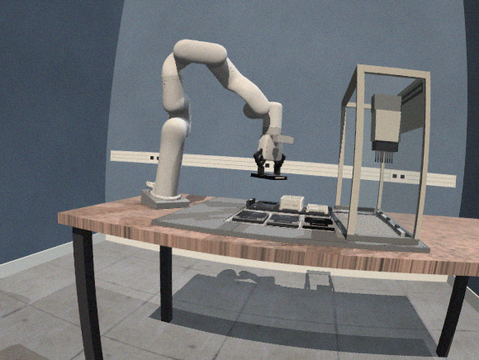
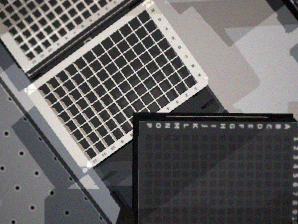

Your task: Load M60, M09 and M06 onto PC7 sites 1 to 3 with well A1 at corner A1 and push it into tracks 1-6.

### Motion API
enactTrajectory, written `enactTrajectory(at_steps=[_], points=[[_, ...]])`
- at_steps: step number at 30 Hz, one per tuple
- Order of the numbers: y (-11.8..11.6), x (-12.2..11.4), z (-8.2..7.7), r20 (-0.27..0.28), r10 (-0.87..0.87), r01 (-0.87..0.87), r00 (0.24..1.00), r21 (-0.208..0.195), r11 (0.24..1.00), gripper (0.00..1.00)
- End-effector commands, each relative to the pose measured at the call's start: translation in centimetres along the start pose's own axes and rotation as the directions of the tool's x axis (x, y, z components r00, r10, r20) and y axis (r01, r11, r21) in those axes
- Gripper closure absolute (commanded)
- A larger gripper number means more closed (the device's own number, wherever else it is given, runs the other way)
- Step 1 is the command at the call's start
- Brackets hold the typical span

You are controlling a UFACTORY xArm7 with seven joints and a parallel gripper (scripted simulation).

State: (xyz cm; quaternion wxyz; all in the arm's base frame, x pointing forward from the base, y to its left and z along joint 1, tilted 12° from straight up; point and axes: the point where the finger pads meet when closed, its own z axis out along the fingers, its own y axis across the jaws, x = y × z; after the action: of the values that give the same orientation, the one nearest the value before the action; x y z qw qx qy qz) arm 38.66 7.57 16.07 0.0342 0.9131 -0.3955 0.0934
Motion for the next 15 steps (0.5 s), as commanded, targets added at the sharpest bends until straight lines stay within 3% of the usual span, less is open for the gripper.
enactTrajectory(at_steps=[1, 15], points=[[-0.11, 0.06, -0.12, -0.008, 0.132, -0.132, 0.991, 0.000, 0.991, 1.00], [-0.11, 0.06, -0.12, -0.007, 0.508, -0.508, 0.861, 0.004, 0.861, 1.00]])
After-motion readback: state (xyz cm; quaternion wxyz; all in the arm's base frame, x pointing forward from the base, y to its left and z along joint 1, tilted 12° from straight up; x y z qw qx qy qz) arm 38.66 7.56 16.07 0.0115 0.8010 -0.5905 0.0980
